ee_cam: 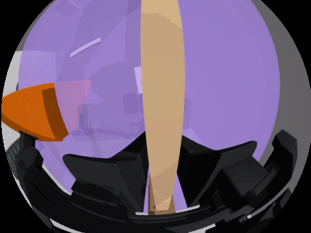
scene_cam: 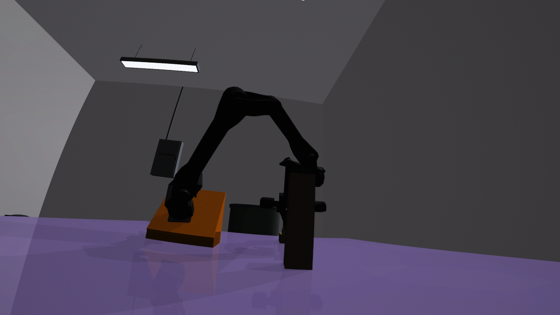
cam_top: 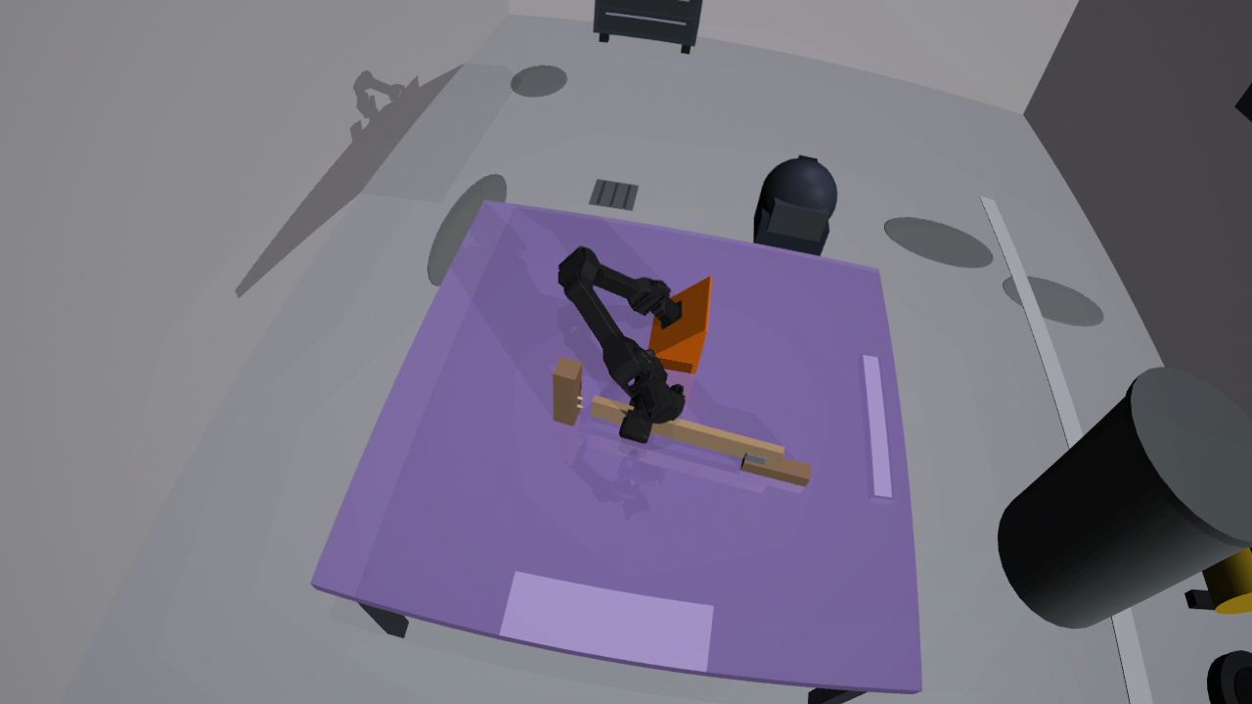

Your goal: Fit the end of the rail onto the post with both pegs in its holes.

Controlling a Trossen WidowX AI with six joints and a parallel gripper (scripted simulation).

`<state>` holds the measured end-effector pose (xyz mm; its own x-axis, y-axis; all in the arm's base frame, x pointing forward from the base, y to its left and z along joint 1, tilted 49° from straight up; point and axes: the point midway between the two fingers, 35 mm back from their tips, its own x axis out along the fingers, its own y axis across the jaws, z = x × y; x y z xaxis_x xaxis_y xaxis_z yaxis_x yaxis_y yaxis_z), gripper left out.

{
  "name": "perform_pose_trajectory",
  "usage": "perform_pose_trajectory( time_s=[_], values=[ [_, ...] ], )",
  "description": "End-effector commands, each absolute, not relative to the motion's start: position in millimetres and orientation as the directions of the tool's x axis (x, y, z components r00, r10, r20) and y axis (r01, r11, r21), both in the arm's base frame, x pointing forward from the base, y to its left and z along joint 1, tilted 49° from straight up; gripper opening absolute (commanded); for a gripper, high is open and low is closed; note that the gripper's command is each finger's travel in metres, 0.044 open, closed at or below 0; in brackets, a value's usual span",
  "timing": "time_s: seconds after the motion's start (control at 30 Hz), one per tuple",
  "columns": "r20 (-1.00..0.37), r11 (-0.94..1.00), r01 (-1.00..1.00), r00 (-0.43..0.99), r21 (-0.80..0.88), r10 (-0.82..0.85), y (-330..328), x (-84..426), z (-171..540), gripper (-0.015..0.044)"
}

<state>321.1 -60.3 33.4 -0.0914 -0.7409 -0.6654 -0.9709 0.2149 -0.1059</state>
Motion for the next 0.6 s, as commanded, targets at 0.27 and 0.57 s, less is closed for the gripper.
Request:
perform_pose_trajectory(
  time_s=[0.27,0.57],
  values=[
    [-0.665,0.207,-0.972,-0.085,-0.107,-0.742,-61.3,321.1,37.0,0.0000],
    [-0.665,0.207,-0.972,-0.085,-0.107,-0.742,-62.3,320.6,39.6,0.0000]
  ],
)
